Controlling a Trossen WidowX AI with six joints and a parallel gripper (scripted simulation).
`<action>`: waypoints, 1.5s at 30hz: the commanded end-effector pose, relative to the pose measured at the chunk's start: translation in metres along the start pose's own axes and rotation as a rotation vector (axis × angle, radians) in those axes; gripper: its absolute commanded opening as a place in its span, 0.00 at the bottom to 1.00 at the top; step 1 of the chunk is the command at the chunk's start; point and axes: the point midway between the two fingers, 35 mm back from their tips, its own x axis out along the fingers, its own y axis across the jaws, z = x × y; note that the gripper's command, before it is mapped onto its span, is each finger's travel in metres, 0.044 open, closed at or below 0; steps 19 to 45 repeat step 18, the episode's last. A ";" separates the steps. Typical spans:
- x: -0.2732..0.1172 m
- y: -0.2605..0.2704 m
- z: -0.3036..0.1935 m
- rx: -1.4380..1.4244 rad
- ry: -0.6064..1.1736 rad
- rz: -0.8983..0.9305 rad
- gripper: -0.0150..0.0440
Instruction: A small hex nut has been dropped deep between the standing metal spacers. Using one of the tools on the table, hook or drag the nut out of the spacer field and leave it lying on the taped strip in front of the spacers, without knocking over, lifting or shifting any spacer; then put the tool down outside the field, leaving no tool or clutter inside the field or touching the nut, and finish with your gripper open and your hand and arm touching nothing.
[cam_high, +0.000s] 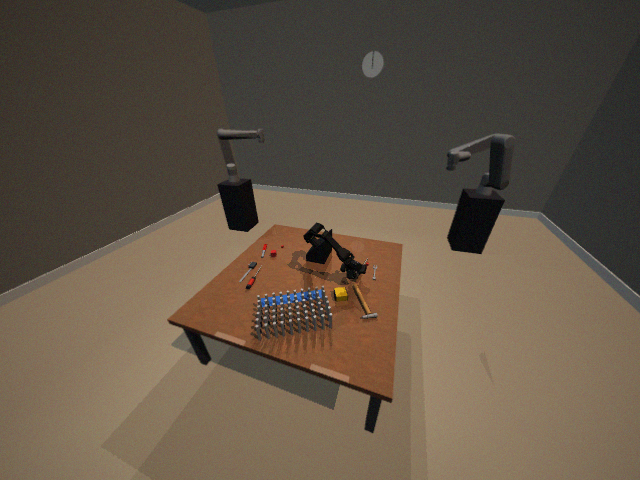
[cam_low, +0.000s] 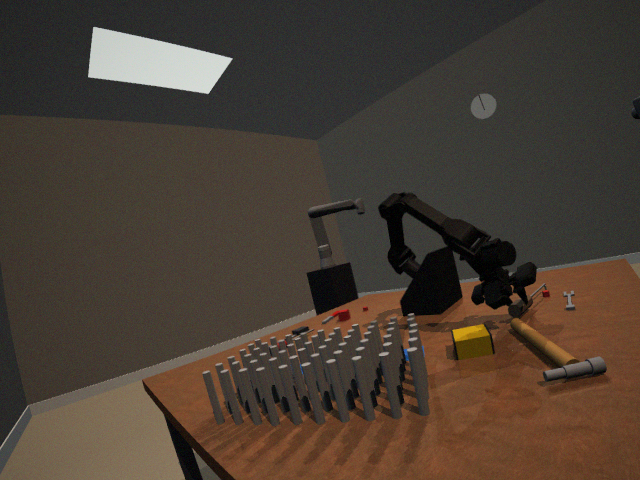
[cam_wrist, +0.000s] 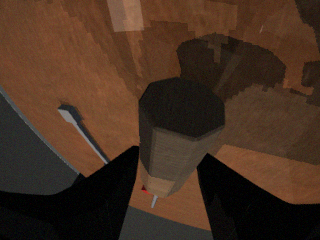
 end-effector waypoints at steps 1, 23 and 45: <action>0.004 -0.003 0.000 -0.005 0.005 -0.006 0.25; 0.001 0.000 0.000 0.000 0.001 -0.001 1.00; 0.001 0.000 0.000 0.000 0.001 -0.001 1.00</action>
